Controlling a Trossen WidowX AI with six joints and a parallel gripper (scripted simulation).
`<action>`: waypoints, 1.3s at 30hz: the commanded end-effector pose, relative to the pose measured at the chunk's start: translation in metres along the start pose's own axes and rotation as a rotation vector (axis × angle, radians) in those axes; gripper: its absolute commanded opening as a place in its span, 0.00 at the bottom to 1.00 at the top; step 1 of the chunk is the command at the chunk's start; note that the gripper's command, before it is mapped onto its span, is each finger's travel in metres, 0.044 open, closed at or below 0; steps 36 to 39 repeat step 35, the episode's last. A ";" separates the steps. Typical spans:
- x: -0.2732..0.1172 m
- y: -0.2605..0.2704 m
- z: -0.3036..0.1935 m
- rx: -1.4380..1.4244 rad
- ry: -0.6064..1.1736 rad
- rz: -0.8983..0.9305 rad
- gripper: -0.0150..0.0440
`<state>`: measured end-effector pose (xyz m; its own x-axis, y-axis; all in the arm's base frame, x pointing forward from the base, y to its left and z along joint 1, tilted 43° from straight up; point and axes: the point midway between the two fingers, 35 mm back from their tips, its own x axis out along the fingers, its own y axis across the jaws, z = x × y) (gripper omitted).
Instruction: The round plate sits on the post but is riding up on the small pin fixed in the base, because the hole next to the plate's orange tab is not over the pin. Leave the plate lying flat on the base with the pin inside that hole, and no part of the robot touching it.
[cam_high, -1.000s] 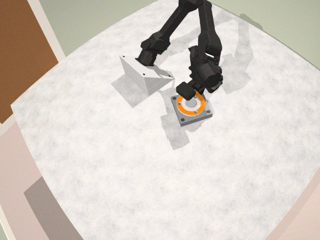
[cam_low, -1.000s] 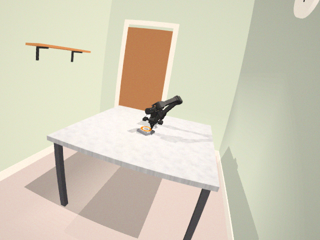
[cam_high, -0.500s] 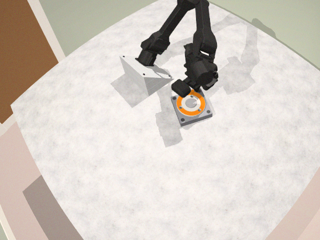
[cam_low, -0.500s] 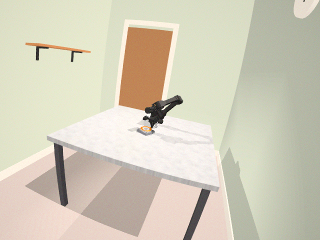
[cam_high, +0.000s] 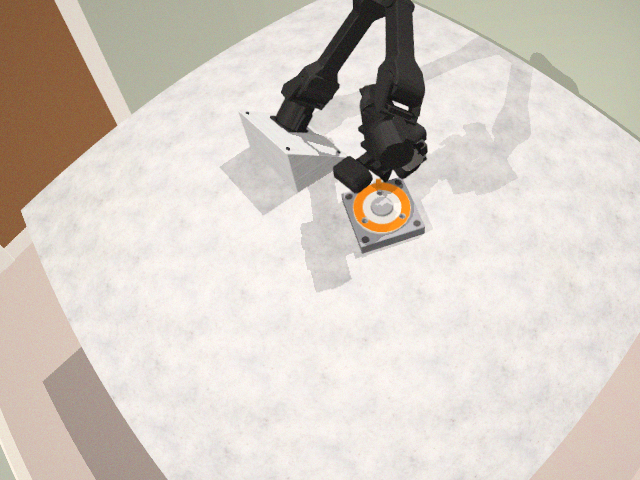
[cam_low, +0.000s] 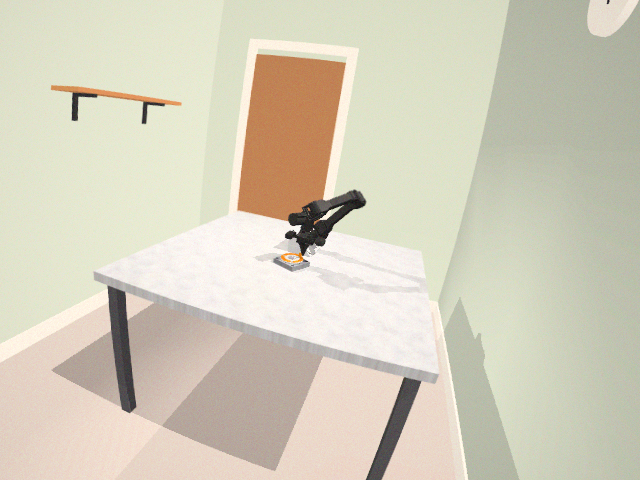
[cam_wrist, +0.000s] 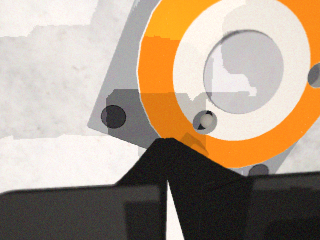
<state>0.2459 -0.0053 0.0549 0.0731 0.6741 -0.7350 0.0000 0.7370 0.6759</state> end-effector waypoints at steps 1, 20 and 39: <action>0.000 -0.003 -0.004 -0.002 0.007 -0.005 0.25; -0.034 -0.005 -0.004 0.004 0.001 -0.003 0.25; -0.034 -0.005 -0.004 0.004 0.001 -0.003 0.25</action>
